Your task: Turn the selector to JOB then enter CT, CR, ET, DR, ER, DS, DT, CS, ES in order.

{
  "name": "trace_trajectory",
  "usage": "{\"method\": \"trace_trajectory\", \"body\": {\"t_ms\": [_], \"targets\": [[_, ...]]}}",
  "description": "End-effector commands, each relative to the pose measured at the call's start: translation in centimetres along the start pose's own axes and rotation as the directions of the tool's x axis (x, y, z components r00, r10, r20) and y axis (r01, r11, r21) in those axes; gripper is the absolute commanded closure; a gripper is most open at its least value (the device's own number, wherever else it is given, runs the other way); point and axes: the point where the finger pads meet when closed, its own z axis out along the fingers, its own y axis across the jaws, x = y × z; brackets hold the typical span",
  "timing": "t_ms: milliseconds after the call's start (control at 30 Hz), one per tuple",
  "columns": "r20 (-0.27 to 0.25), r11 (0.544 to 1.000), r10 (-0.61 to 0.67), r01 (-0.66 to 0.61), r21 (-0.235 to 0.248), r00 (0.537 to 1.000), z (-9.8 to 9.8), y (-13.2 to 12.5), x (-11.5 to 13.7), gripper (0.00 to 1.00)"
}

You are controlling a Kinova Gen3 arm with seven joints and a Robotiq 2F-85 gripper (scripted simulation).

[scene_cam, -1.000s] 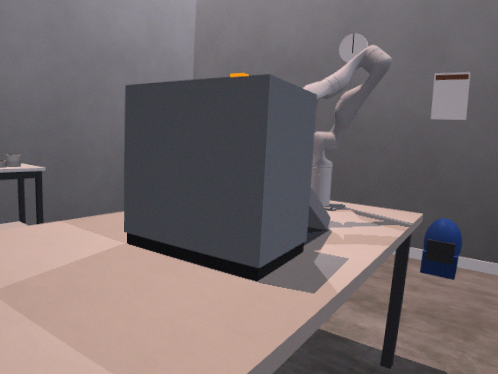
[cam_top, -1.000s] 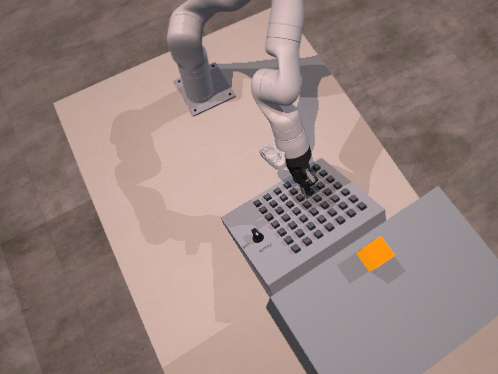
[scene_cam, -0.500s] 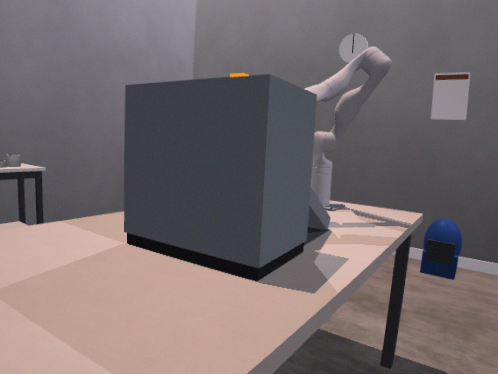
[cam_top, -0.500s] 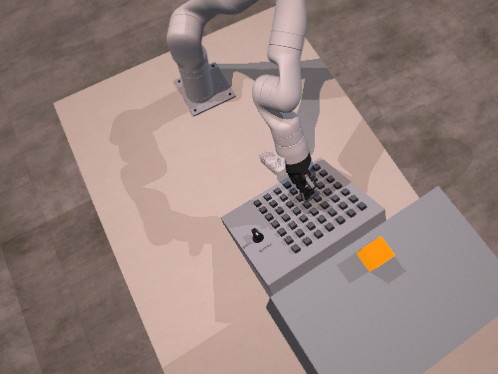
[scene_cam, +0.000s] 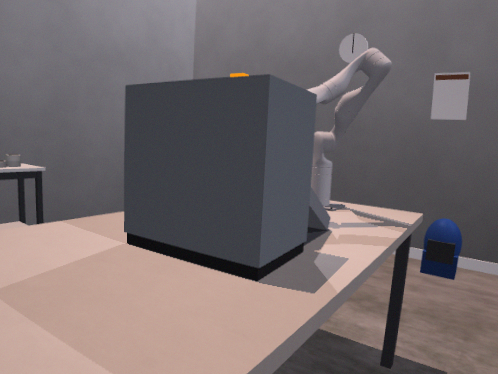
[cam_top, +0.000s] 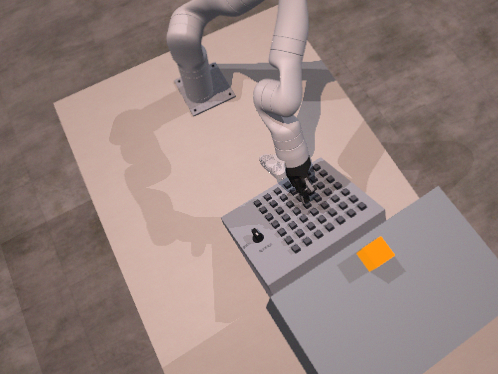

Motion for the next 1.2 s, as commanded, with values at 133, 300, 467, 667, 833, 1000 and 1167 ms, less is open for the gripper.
{"method": "trace_trajectory", "body": {"t_ms": [133, 300, 467, 667, 833, 1000, 1167], "targets": [[-0.001, 1.0, -0.004, 0.004, 0.003, 1.0, 0.11, -0.18, 0.04, 0.9], [-0.001, 1.0, -0.004, 0.004, 0.003, 1.0, 0.11, -0.18, 0.04, 0.9], [-0.001, 1.0, -0.005, 0.005, 0.003, 1.0, 0.12, -0.18, 0.04, 0.9], [-0.001, 1.0, -0.006, 0.006, 0.004, 1.0, 0.21, -0.19, 0.04, 0.9], [-0.001, 1.0, -0.008, 0.008, 0.004, 1.0, 0.35, -0.2, 0.03, 0.9], [-0.001, 1.0, -0.008, 0.008, 0.004, 1.0, 0.47, -0.21, 0.03, 0.9], [-0.001, 1.0, -0.009, 0.009, 0.004, 1.0, 0.67, -0.21, 0.03, 0.9]]}}
